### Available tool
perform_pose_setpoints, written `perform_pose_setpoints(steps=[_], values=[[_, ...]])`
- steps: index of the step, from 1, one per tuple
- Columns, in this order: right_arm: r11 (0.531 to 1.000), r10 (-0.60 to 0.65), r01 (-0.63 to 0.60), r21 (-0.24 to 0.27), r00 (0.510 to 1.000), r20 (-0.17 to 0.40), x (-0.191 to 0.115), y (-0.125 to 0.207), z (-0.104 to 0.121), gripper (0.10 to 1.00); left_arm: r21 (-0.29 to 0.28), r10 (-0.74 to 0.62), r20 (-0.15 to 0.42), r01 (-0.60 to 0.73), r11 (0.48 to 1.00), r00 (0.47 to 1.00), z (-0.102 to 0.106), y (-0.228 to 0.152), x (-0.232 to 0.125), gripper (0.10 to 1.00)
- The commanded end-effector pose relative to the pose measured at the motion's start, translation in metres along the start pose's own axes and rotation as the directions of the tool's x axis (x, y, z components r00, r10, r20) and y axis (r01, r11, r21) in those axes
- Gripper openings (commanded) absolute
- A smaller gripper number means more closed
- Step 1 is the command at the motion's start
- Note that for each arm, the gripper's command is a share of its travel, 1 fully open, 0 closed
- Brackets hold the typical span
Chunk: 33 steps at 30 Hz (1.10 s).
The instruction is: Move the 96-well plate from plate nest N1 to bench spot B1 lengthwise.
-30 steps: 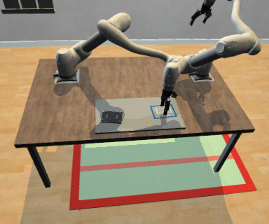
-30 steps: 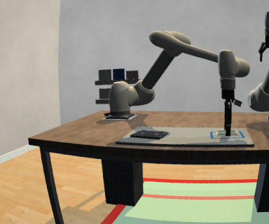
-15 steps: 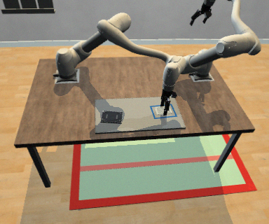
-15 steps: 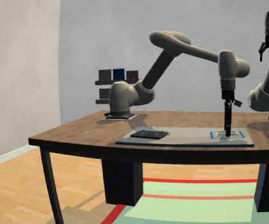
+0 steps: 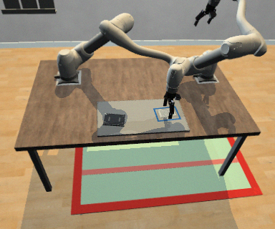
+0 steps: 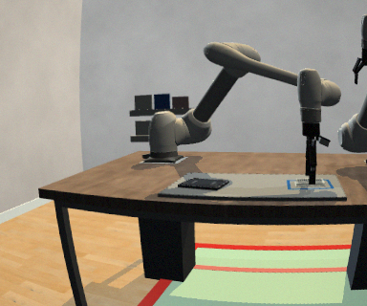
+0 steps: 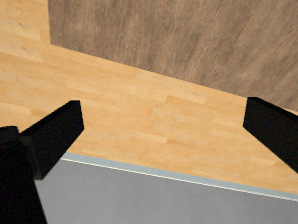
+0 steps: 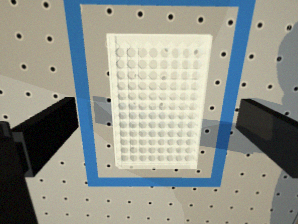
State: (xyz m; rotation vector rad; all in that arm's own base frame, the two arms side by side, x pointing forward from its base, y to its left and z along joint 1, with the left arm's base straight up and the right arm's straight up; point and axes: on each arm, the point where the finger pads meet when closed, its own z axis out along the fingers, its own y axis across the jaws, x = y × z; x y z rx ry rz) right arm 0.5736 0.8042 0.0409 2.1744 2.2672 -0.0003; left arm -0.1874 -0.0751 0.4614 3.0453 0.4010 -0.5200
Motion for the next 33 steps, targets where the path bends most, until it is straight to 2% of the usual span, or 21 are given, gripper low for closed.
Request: perform_pose_setpoints(steps=[1, 11, 33], values=[[1.000, 0.000, 0.000, -0.001, 1.000, -0.002, 0.001, 0.000, -0.002, 1.000, 0.000, 0.000, 0.000, 0.000, 1.000, 1.000, 0.000, 0.000, 0.000, 1.000], [1.000, 0.000, 0.000, -0.001, 1.000, -0.002, 0.001, 0.000, -0.007, 1.000, 0.000, 0.000, 0.000, 0.000, 1.000, 1.000, 0.000, 0.000, 0.000, 1.000], [1.000, 0.000, 0.000, -0.001, 1.000, -0.002, 0.000, 0.000, -0.061, 1.000, 0.000, 0.000, 0.000, 0.000, 1.000, 1.000, 0.000, 0.000, 0.000, 1.000]])
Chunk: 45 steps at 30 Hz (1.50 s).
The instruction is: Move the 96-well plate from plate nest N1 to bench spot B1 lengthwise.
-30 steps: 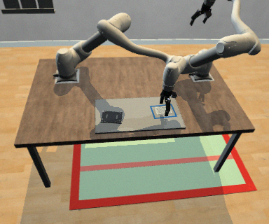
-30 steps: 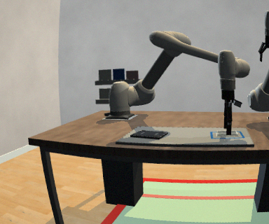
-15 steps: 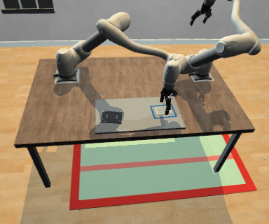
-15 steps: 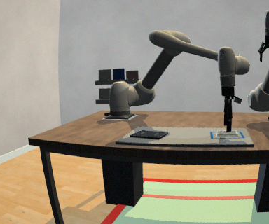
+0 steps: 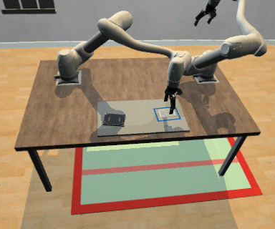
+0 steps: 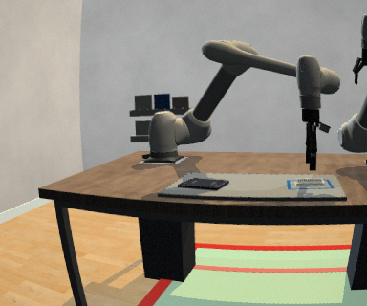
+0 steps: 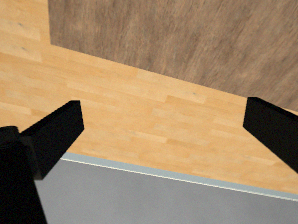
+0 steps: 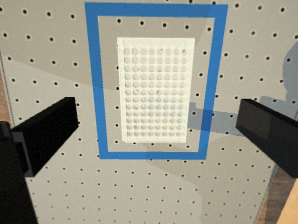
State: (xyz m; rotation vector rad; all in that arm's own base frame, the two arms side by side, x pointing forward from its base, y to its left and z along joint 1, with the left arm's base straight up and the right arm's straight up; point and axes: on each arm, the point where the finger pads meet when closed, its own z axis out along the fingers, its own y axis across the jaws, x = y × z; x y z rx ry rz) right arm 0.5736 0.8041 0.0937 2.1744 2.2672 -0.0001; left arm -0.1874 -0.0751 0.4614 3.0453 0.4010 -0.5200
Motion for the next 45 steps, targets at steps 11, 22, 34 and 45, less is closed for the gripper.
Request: perform_pose_setpoints(steps=[11, 22, 34, 45], values=[[1.000, 0.000, 0.000, -0.001, 1.000, -0.002, 0.000, 0.000, -0.021, 1.000, 0.000, 0.000, 0.000, 0.000, 1.000, 1.000, 0.000, 0.000, 0.000, 1.000], [1.000, 0.000, 0.000, -0.001, 1.000, -0.002, -0.016, 0.001, -0.021, 1.000, 0.000, 0.000, 0.000, 0.000, 1.000, 1.000, 0.000, 0.000, 0.000, 1.000], [1.000, 0.000, 0.000, -0.001, 1.000, -0.002, -0.049, 0.002, -0.021, 1.000, 0.000, 0.000, 0.000, 0.000, 1.000, 1.000, 0.000, 0.000, 0.000, 1.000], [1.000, 0.000, 0.000, -0.001, 1.000, -0.002, -0.083, 0.003, -0.020, 1.000, 0.000, 0.000, 0.000, 0.000, 1.000, 1.000, 0.000, 0.000, 0.000, 1.000]])
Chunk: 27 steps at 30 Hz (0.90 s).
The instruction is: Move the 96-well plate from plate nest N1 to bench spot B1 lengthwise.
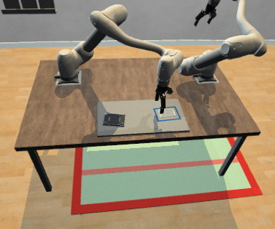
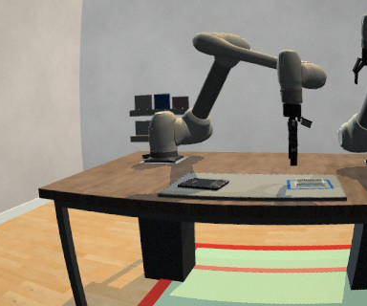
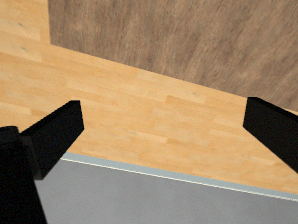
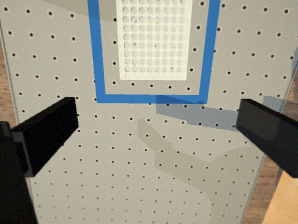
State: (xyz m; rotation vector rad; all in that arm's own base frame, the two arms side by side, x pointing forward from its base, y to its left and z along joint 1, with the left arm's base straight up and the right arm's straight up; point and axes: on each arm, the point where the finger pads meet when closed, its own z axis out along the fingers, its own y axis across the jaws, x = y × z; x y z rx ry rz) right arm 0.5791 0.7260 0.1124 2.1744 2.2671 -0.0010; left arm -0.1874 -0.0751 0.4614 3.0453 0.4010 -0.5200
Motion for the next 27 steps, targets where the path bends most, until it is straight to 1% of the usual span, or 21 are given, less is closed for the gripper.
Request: perform_pose_setpoints(steps=[1, 12, 27], values=[[1.000, 0.000, 0.000, -0.001, 1.000, -0.002, -0.004, 0.000, -0.002, 1.000, 0.000, 0.000, 0.000, 0.000, 1.000, 1.000, 0.000, 0.000, 0.000, 1.000], [1.000, 0.000, 0.000, -0.001, 1.000, -0.002, -0.041, 0.001, -0.002, 1.000, 0.000, 0.000, 0.000, 0.000, 1.000, 1.000, 0.000, 0.000, 0.000, 1.000], [1.000, 0.000, 0.000, -0.001, 1.000, -0.002, -0.041, 0.001, -0.002, 1.000, 0.000, 0.000, 0.000, 0.000, 1.000, 1.000, 0.000, 0.000, 0.000, 1.000]])
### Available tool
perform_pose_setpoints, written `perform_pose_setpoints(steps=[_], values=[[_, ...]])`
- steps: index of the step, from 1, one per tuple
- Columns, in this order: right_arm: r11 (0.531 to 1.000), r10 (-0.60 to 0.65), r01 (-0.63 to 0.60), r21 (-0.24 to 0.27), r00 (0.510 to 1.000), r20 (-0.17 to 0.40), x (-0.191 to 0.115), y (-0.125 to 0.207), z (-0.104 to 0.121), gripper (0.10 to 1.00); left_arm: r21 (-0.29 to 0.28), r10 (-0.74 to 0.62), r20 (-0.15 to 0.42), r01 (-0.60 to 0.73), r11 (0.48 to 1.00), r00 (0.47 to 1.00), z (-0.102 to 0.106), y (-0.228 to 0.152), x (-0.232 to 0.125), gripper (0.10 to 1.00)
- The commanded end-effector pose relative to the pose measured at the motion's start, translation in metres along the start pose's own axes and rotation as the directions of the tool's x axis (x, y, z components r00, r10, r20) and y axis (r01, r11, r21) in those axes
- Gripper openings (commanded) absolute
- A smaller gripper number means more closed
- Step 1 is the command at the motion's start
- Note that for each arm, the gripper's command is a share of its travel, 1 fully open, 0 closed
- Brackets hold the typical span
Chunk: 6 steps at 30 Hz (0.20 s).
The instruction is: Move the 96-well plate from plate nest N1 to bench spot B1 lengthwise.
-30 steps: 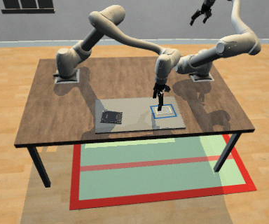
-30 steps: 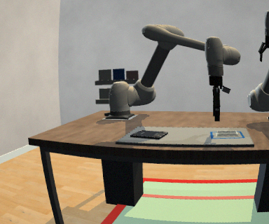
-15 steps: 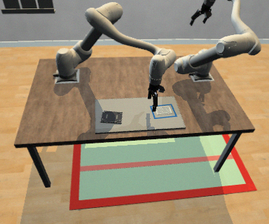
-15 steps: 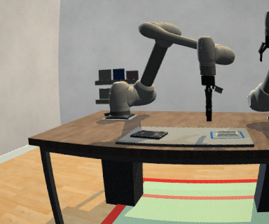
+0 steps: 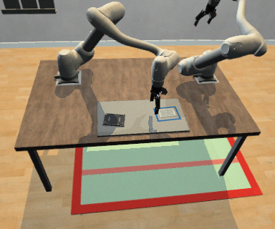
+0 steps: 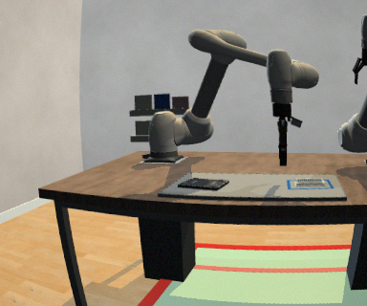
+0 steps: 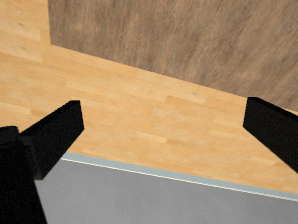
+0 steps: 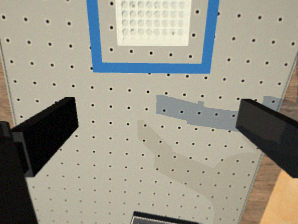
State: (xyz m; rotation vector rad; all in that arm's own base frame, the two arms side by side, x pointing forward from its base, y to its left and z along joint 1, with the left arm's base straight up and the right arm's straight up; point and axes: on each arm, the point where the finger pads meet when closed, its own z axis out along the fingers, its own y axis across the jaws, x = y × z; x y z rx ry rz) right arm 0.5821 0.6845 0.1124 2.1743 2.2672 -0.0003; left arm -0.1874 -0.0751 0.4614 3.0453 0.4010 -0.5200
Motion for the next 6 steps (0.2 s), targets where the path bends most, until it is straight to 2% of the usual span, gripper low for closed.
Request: perform_pose_setpoints(steps=[1, 6], values=[[1.000, 0.000, 0.000, -0.001, 1.000, -0.002, 0.0004, 0.0002, -0.0017, 1.000, 0.000, 0.000, 0.000, 0.000, 1.000, 1.000, -0.0003, -0.0002, -0.0004, 1.000], [1.000, 0.000, 0.000, -0.001, 1.000, -0.002, 0.0004, 0.0002, -0.0017, 1.000, 0.000, 0.000, 0.000, 0.000, 1.000, 1.000, -0.0003, -0.0002, -0.0004, 1.000]])
